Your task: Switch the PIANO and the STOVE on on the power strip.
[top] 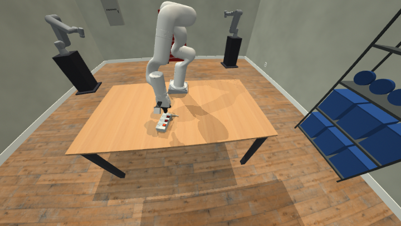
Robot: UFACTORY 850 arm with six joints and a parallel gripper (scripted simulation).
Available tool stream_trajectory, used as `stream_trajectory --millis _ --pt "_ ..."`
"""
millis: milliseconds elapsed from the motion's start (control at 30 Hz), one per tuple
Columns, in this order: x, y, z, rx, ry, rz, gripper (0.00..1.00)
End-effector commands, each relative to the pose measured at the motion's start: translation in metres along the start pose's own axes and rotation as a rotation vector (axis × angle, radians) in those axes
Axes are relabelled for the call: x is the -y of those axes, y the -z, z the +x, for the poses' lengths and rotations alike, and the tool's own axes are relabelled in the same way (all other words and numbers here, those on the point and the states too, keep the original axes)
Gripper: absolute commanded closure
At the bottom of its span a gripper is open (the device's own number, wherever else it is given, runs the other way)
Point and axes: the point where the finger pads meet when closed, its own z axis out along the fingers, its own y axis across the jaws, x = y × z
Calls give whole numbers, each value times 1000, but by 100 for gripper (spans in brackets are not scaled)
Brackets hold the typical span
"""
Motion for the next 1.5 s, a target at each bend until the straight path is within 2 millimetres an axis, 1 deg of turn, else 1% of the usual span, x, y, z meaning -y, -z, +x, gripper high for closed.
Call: stream_trajectory --millis 0,167,633,700,1067,1467 --pt "0 -1 1 -2 0 1 100" --pt "0 -3 1 -3 0 1 100" --pt "0 -22 0 -3 0 1 100" --pt "0 -22 0 -3 0 1 100" --pt "0 -35 0 -3 0 1 100" --pt "0 -41 0 -3 0 1 100"
